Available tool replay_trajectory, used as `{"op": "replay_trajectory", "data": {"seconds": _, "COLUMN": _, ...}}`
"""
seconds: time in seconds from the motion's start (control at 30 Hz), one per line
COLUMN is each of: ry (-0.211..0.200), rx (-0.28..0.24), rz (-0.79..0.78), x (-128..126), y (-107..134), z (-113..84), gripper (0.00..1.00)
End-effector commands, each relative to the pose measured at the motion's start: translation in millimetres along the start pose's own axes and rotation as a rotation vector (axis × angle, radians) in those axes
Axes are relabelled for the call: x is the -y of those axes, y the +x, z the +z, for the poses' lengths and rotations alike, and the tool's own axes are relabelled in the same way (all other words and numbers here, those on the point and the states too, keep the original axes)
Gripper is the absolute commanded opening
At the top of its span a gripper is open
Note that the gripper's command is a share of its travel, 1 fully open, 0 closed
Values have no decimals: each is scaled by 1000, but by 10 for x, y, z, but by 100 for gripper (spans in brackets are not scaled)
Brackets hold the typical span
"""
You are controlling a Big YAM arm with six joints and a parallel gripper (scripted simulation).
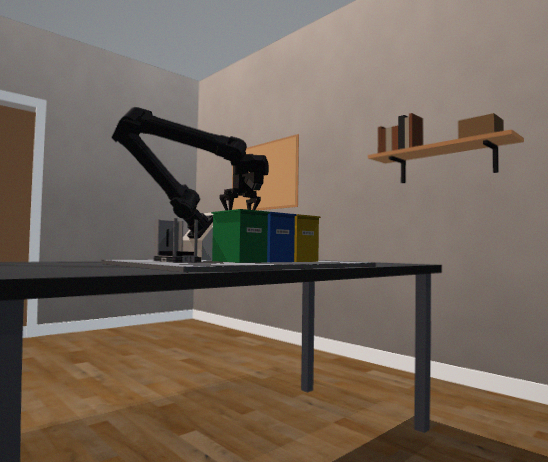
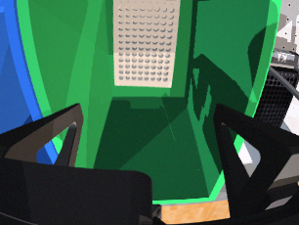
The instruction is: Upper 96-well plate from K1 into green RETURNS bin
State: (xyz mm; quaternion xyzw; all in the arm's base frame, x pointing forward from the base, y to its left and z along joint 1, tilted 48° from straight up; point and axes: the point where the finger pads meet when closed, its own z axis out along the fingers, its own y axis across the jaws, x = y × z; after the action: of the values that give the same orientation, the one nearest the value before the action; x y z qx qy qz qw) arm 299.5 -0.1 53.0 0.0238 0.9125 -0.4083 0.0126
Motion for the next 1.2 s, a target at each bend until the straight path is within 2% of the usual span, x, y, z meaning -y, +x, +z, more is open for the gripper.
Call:
{"op": "replay_trajectory", "data": {"seconds": 0.0, "ry": -8, "rx": 13, "rz": 14, "x": 2, "y": -85, "z": -51, "gripper": 99}}
{"op": "replay_trajectory", "data": {"seconds": 0.1, "ry": -8, "rx": 13, "rz": 14, "x": 2, "y": -85, "z": -51, "gripper": 99}}
{"op": "replay_trajectory", "data": {"seconds": 0.13, "ry": -8, "rx": 13, "rz": 14, "x": 2, "y": -85, "z": -51, "gripper": 82}}
{"op": "replay_trajectory", "data": {"seconds": 0.6, "ry": -8, "rx": 13, "rz": 14, "x": 2, "y": -85, "z": -51, "gripper": 82}}
{"op": "replay_trajectory", "data": {"seconds": 0.63, "ry": -5, "rx": 6, "rz": 21, "x": 18, "y": -93, "z": -72, "gripper": 82}}
{"op": "replay_trajectory", "data": {"seconds": 0.67, "ry": -16, "rx": 31, "rz": 22, "x": -19, "y": -155, "z": -185, "gripper": 82}}
{"op": "replay_trajectory", "data": {"seconds": 0.7, "ry": -19, "rx": 32, "rz": 24, "x": -14, "y": -156, "z": -209, "gripper": 82}}
{"op": "replay_trajectory", "data": {"seconds": 1.17, "ry": -23, "rx": 35, "rz": 28, "x": -5, "y": -153, "z": -427, "gripper": 82}}
